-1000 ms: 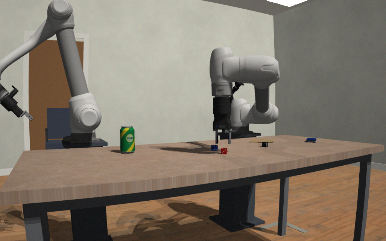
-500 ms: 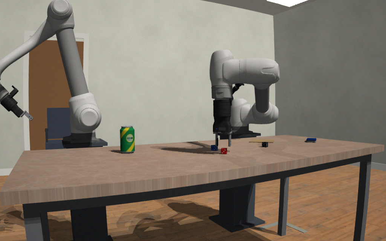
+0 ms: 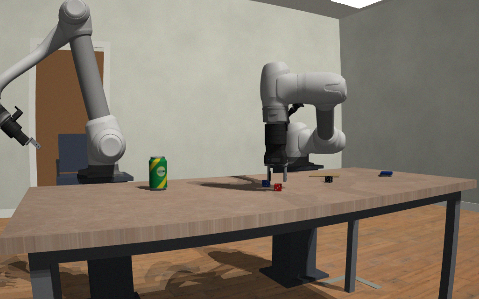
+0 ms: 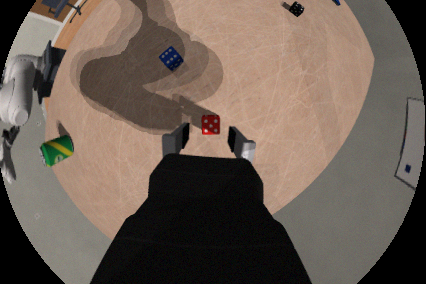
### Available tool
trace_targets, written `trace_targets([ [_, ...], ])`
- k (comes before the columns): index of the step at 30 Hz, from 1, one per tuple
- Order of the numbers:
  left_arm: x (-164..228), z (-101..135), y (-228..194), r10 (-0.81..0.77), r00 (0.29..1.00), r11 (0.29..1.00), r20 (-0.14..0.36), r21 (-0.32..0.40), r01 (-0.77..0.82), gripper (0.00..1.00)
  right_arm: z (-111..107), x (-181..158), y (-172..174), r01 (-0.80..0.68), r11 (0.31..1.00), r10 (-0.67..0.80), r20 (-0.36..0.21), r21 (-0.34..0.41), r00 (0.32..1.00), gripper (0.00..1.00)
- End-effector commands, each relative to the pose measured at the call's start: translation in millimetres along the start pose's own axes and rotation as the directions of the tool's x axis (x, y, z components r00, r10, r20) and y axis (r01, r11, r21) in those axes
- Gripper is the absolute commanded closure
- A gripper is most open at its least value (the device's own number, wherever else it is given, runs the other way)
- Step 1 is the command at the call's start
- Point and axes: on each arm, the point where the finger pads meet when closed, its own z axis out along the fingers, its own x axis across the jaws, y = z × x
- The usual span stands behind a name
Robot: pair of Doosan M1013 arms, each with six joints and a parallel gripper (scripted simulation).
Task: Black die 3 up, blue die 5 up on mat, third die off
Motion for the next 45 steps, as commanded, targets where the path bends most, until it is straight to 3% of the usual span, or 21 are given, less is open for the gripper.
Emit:
trace_targets([
  [1, 0.1, -1.9, 0.4, 0.0, 1.0, 1.0, -0.001, -0.002, 0.0, 0.0, -0.4, 0.1, -0.1, 0.0, 1.0, 0.0, 0.0, -0.001, 1.0, 0.0],
  [18, -4.9, -1.9, -6.8, 0.0, 1.0, 1.0, -0.001, -0.002, 0.0, 0.0, -0.4, 0.1, -0.1, 0.0, 1.0, 0.0, 0.0, -0.001, 1.0, 0.0],
  [32, -63.0, -1.7, -89.0, 0.0, 1.0, 1.0, -0.001, -0.002, 0.0, 0.0, -0.4, 0.1, -0.1, 0.0, 1.0, 0.0, 0.0, -0.001, 1.0, 0.0],
  [45, -66.0, -1.7, -93.3, 0.0, 1.0, 1.0, -0.001, -0.002, 0.0, 0.0, -0.4, 0.1, -0.1, 0.0, 1.0, 0.0, 0.0, -0.001, 1.0, 0.0],
])
